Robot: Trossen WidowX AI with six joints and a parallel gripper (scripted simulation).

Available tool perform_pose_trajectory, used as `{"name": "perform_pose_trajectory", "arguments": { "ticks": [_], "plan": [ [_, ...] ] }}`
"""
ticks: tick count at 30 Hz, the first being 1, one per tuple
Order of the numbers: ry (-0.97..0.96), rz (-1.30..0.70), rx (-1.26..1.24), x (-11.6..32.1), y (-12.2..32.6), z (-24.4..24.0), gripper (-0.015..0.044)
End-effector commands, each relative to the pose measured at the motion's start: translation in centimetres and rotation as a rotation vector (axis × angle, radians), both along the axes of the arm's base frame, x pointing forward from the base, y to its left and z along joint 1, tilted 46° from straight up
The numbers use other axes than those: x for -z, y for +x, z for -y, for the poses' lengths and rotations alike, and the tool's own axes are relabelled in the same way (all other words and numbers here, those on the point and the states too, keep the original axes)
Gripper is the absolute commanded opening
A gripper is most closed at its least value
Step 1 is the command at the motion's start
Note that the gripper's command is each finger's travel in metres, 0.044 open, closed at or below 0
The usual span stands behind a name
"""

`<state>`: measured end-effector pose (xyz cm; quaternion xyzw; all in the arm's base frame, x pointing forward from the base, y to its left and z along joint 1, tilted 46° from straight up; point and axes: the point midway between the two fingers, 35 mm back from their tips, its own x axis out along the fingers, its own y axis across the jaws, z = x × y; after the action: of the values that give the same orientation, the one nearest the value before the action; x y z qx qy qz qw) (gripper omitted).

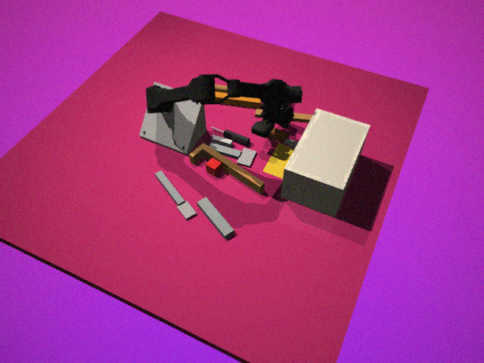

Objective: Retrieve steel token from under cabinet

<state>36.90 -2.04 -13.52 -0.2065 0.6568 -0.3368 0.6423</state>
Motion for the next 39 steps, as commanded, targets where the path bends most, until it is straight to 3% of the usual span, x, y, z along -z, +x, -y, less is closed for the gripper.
{"name": "perform_pose_trajectory", "arguments": {
  "ticks": [1, 39],
  "plan": [
    [0.0, -0.002, 0.004, 0.1, -0.7, -0.1, 0.0],
    [0.001, -0.003, 0.004, 0.5, -4.6, -0.9, 0.0]
  ]
}}
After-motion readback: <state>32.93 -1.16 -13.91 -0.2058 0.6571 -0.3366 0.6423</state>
